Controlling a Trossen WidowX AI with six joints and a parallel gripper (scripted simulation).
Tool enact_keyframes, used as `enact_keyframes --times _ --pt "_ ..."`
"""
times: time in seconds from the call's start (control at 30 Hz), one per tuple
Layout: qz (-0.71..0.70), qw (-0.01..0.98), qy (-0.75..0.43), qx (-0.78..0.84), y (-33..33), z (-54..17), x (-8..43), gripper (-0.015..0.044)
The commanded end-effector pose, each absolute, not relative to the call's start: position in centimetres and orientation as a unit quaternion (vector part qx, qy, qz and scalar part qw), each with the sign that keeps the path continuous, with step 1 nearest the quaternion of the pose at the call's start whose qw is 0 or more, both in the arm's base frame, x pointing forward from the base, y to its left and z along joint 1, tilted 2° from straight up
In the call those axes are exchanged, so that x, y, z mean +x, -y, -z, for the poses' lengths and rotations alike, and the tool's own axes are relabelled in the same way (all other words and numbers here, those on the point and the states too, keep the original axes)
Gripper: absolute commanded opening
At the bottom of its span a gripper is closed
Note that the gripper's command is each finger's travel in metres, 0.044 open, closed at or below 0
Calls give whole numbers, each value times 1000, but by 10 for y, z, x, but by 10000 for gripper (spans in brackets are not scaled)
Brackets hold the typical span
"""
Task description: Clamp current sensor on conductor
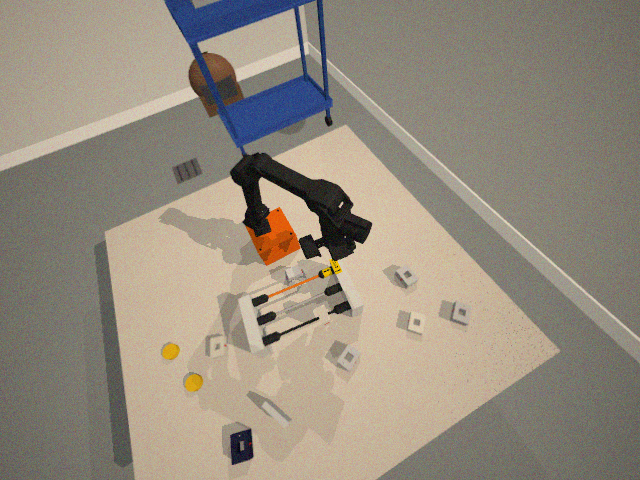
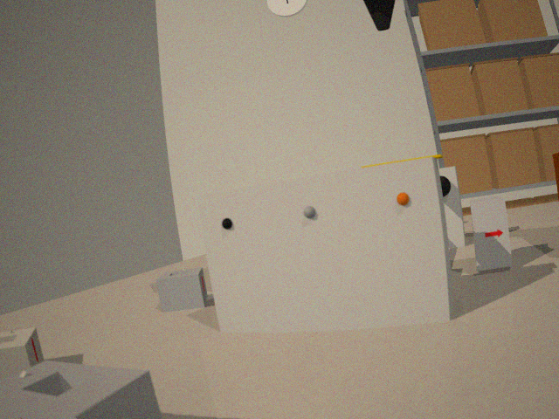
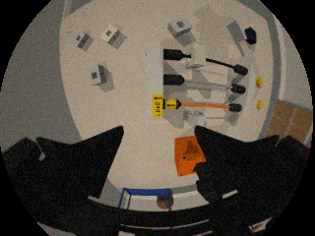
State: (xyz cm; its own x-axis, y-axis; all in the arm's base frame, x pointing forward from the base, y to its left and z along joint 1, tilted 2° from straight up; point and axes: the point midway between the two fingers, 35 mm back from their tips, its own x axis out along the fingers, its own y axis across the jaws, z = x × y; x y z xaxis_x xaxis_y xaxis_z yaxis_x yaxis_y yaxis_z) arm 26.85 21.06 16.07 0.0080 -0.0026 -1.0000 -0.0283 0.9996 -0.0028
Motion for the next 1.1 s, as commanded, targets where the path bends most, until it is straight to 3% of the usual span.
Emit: enact_keyframes --times 0.0,0.3,0.63,1.07 --pt "-6 709 -705 -12 -210 -160 269 440" --pt "-8 709 -705 -18 -144 -116 262 440" --pt "-11 707 -706 -26 -64 -50 218 440" --pt "-11 707 -706 -27 -60 -37 214 440"
